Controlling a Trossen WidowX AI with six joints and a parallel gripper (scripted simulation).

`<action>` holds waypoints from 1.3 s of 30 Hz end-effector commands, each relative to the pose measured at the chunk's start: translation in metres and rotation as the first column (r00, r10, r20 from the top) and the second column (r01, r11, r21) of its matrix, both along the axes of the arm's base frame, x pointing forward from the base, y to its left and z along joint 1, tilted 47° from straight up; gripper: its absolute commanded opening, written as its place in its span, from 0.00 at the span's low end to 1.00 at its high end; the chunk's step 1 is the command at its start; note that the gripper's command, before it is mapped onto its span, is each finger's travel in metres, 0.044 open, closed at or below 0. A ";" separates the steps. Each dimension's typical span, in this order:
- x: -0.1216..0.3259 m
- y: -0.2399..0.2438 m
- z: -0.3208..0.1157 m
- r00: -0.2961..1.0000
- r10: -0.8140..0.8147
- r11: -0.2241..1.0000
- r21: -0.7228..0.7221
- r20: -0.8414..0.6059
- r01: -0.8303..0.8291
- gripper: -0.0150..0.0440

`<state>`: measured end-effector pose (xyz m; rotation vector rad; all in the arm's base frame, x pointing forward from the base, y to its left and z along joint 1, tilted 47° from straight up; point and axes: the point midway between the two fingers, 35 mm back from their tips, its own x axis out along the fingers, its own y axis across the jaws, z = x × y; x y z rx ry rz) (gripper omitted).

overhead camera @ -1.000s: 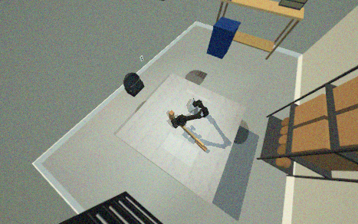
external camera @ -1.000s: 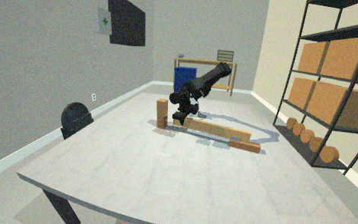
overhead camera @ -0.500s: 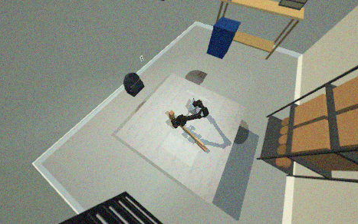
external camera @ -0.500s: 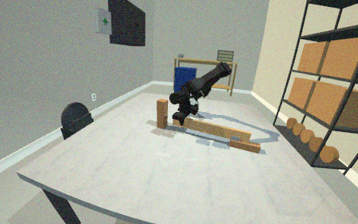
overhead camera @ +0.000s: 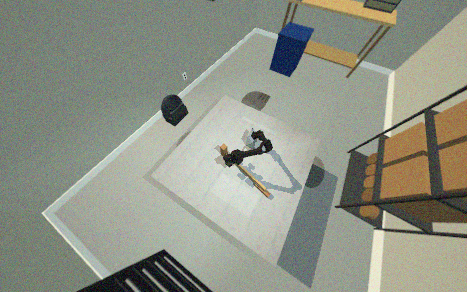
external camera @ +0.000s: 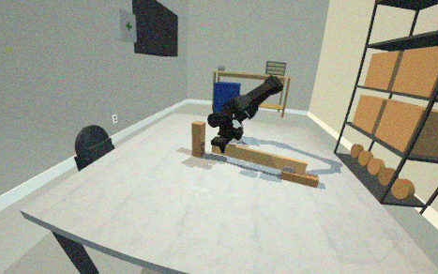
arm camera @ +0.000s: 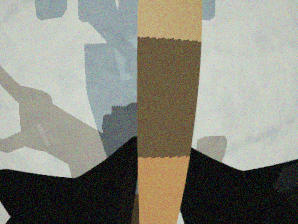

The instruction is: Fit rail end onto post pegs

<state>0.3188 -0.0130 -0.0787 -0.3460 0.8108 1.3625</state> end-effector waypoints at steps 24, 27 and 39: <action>0.000 -0.001 0.000 1.000 -0.007 1.000 0.001 0.005 0.007 0.25; 0.000 -0.001 0.000 1.000 -0.007 1.000 0.001 0.005 0.007 0.25; 0.000 -0.003 0.001 1.000 -0.007 1.000 0.001 0.005 0.007 0.25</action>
